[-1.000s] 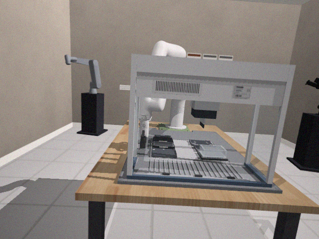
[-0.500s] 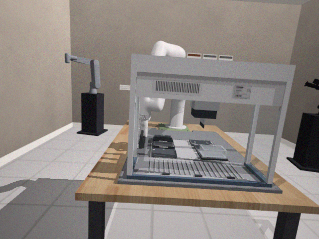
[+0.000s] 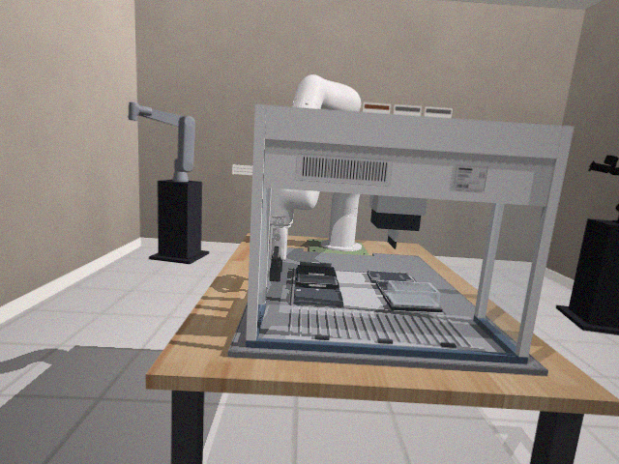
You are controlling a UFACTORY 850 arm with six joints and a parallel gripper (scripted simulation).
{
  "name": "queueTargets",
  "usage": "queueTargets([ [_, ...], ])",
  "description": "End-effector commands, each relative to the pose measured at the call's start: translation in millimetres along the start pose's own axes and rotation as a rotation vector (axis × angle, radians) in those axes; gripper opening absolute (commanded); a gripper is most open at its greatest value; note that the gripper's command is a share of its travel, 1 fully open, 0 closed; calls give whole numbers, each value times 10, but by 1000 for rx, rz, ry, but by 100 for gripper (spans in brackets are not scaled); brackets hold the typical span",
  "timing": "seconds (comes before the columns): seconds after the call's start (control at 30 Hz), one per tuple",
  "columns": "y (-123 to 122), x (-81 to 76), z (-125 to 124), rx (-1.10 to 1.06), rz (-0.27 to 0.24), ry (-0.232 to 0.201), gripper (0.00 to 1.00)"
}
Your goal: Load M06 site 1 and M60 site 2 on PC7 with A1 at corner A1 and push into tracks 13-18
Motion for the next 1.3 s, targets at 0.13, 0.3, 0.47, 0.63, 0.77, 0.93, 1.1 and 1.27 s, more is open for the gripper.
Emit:
queueTargets([
  [0.13,2,-116,-7,0,0,2,100],
  [0.3,2,-200,-7,0,0,2,100],
  [0.47,2,-267,-7,0,0,2,100],
  [0.63,2,-333,-7,0,0,2,100],
  [0.77,2,-400,-7,0,0,2,100],
  [0.93,2,-483,-7,0,0,2,100],
  [1.1,2,-534,-7,0,0,2,100],
  [1.27,2,-617,-7,0,0,2,100],
])
Point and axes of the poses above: the point where the finger pads meet when closed, its own x axis out along the fingers, its own z axis across the jaws, y = z × x, the point moved 3 cm from there along -x, back along the fingers, and after that the axes turned 8 degrees about x, right-handed, at the moved point
